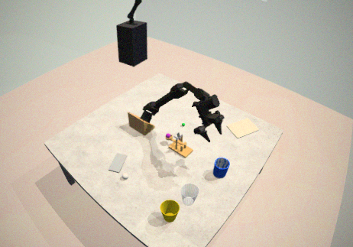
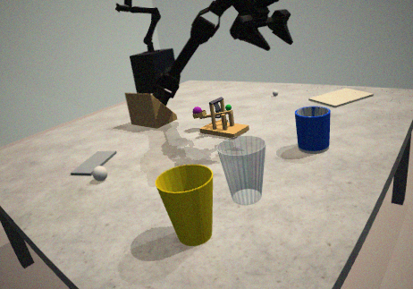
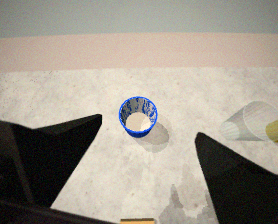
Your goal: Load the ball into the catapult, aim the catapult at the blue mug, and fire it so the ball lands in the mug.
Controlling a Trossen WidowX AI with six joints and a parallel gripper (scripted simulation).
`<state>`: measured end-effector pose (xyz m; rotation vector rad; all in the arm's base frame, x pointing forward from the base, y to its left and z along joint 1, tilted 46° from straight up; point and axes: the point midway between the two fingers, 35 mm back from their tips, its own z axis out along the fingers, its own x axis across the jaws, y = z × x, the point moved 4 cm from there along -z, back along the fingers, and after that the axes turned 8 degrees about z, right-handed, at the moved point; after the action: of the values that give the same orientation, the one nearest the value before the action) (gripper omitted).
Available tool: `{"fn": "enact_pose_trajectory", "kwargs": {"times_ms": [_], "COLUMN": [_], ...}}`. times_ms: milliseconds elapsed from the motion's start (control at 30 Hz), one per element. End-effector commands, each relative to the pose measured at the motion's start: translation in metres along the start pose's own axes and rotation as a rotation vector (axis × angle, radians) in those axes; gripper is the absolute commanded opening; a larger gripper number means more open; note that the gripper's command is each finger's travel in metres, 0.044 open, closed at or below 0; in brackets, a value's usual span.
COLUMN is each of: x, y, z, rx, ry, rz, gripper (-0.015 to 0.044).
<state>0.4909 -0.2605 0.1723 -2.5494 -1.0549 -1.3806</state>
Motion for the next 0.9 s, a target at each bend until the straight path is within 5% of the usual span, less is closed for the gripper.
{"fn": "enact_pose_trajectory", "kwargs": {"times_ms": [0, 467, 867], "x": [0.0007, 0.0007, 0.0020], "y": [0.0000, 0.0000, -0.0023], "z": [0.0003, 0.0003, 0.0003], "rx": [0.002, 0.002, 0.005], "ry": [0.006, 0.006, -0.001], "rz": [0.002, 0.002, -0.014], "gripper": [0.0361, 0.0000, 0.0000]}}
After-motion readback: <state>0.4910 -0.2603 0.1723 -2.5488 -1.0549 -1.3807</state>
